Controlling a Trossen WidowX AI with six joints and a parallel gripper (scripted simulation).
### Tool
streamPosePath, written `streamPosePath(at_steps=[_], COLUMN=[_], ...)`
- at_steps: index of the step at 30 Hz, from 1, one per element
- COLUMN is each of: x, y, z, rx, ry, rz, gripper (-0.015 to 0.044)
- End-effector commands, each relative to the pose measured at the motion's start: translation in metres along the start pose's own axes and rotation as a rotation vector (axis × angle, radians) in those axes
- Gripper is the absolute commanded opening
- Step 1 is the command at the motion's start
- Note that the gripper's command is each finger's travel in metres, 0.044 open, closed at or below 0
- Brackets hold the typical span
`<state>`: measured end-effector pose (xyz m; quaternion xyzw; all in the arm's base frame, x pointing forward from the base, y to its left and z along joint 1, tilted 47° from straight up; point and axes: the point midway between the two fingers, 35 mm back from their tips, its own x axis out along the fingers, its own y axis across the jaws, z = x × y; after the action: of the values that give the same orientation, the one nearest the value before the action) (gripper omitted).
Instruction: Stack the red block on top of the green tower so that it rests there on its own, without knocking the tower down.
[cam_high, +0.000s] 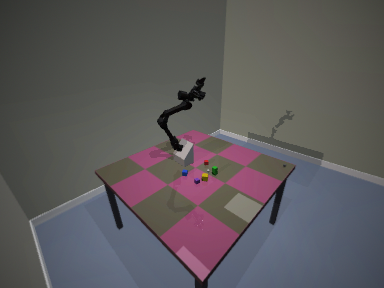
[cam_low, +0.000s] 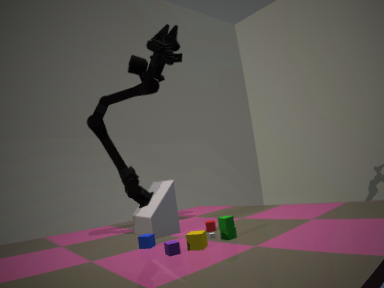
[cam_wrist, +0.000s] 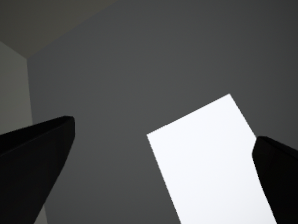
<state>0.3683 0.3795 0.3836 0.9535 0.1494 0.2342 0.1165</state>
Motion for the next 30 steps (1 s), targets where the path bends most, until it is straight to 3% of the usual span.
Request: streamPosePath(at_steps=[1, 9, 15, 23, 30], x=[0.0, -0.009, -0.047, -0.135, -0.241], y=[-0.001, -0.013, -0.003, 0.034, 0.082], z=[0.003, 0.138, 0.243, 0.357, 0.417], rx=[-0.011, -0.424, -0.732, -1.076, -1.283], ry=[-0.009, -0.371, -0.669, -1.059, -1.39], rz=[-0.003, -0.162, -0.348, -0.695, -1.136], gripper=[0.0426, 0.044, 0.044, 0.044, 0.044])
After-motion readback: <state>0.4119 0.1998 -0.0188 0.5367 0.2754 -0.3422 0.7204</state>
